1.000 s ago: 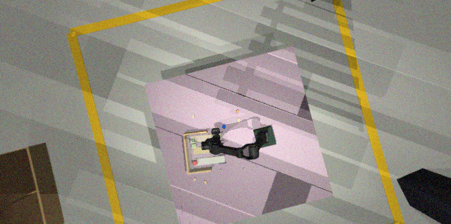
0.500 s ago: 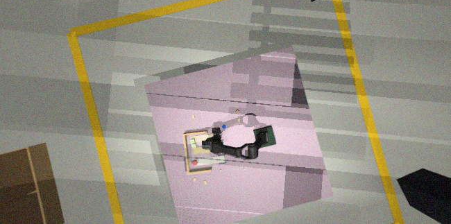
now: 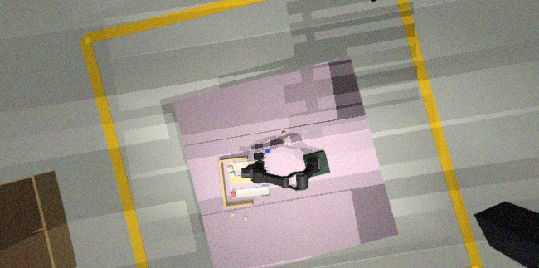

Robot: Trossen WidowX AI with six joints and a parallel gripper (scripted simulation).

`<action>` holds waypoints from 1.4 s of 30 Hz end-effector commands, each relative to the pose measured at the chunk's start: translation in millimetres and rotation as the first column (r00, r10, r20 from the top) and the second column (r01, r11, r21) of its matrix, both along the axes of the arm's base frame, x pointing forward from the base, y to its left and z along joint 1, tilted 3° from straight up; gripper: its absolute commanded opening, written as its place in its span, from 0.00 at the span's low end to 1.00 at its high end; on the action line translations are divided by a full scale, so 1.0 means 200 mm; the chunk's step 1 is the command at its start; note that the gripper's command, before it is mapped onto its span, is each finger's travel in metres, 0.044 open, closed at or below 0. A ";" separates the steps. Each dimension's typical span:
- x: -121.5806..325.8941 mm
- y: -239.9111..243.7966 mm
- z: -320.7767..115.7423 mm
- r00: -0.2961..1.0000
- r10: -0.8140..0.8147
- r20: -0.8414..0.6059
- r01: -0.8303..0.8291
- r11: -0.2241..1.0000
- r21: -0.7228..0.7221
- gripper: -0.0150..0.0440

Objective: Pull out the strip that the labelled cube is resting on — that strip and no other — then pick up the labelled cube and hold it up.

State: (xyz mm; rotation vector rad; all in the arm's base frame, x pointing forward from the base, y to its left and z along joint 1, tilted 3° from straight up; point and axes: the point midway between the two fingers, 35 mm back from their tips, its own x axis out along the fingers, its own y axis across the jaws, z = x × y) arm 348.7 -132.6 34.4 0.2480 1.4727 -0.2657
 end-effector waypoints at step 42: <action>0.00 0.00 -0.02 1.000 0.005 0.000 -0.005 1.000 0.003 0.25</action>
